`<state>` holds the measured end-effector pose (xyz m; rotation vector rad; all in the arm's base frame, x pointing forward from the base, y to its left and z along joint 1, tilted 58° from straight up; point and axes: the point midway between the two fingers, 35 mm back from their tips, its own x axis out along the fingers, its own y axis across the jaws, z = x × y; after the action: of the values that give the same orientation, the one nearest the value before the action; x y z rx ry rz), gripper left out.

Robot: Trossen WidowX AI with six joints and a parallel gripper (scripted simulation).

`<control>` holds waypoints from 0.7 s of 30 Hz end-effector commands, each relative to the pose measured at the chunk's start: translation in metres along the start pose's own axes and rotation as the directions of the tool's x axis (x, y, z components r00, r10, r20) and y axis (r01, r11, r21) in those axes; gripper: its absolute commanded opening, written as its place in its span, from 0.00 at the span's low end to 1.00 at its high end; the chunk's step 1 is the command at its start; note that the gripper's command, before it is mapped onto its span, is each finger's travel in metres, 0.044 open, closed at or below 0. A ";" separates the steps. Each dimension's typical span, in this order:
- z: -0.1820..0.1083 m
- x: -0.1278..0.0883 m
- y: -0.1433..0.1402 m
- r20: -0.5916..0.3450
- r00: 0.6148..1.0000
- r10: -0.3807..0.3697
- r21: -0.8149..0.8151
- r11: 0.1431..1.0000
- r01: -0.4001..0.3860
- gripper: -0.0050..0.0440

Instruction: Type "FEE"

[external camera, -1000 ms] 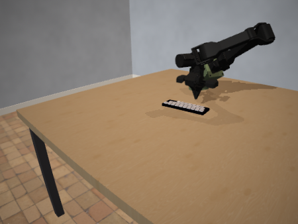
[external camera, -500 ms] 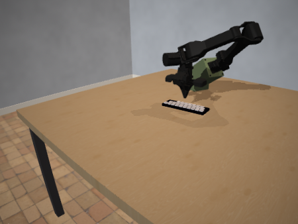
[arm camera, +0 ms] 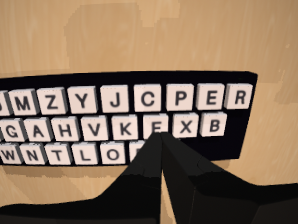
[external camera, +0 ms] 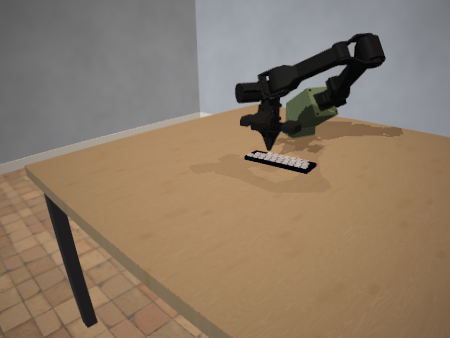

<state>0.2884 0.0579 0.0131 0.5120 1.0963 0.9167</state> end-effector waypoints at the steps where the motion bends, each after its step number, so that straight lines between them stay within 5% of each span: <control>1: -0.002 0.005 0.000 -0.003 1.000 0.006 0.011 1.000 -0.006 0.10; 21: -0.003 0.021 0.000 -0.003 1.000 0.006 0.011 1.000 -0.006 0.10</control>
<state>0.2909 0.0740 0.0019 0.5162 1.0987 0.9160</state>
